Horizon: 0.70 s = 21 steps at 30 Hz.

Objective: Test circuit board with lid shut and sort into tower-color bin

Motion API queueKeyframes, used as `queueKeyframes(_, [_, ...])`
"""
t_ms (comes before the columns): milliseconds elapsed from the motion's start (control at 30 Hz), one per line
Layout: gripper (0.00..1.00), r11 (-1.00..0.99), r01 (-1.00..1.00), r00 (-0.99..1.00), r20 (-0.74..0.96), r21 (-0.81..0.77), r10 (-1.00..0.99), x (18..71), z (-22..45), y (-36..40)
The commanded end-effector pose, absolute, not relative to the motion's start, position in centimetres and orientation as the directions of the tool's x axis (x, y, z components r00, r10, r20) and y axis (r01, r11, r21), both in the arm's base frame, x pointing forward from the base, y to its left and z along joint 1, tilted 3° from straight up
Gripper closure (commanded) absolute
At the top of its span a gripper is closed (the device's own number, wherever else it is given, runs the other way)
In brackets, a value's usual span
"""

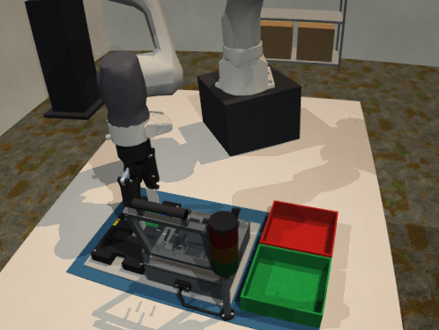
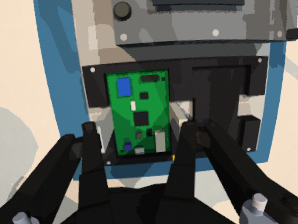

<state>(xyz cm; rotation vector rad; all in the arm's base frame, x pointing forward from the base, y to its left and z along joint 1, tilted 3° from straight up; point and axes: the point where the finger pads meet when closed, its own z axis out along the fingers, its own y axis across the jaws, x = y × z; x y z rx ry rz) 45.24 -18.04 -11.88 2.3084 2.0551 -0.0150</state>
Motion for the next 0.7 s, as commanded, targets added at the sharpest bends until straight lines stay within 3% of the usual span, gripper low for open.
queueKeyframes(0, [0.54, -0.119, 0.992, 0.121, -0.040, 0.035, 0.992, 45.3, -11.9, -18.1])
queueKeyframes(667, [0.54, -0.119, 0.992, 0.121, -0.040, 0.035, 0.992, 45.3, -10.1, -18.0])
